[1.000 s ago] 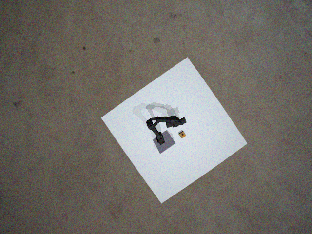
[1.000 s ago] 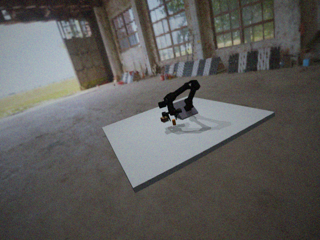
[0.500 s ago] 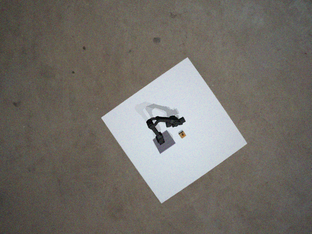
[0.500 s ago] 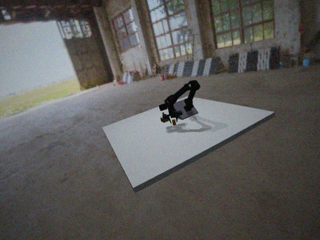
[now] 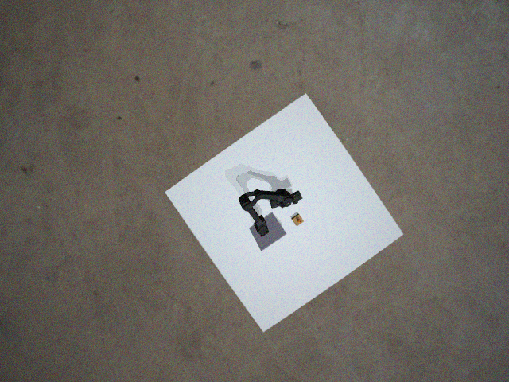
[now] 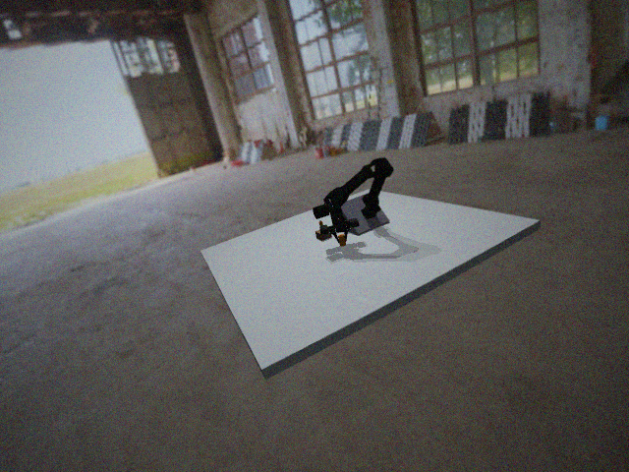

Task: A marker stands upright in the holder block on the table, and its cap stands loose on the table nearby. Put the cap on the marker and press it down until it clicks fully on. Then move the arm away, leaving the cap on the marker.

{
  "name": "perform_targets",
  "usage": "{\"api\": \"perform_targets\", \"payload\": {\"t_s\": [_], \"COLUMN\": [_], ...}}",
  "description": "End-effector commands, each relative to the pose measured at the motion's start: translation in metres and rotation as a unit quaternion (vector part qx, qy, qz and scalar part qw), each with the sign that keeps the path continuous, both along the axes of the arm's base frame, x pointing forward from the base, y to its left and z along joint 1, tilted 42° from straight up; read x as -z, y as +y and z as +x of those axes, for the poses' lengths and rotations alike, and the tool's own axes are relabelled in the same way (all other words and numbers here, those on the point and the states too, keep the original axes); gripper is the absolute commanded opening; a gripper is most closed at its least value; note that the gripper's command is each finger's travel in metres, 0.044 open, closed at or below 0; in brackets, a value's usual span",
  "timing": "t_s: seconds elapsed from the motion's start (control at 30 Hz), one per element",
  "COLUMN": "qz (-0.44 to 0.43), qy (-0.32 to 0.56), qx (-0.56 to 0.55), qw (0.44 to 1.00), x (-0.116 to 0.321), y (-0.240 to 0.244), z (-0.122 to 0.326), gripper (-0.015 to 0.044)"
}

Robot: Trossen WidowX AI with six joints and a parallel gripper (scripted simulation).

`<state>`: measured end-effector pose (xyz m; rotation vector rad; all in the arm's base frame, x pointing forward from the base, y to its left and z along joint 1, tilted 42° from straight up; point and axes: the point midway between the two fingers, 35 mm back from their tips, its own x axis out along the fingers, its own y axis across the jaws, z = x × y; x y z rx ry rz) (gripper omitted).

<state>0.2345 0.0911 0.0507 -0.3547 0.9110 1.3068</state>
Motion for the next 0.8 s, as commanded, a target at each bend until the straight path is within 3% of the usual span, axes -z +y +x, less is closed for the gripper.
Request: {"api": "perform_targets", "payload": {"t_s": [0.0,0.07,0.77], "qz": [0.002,0.002,0.001], "qy": [0.0,0.0,0.001], "qx": [0.001,0.001,0.001], "qw": [1.0,1.0,1.0], "x": [-0.001,-0.005,-0.044], "y": [-0.001,-0.004,-0.041], "z": [0.0,0.001,0.001], "gripper": [0.004,0.0,0.0]}}
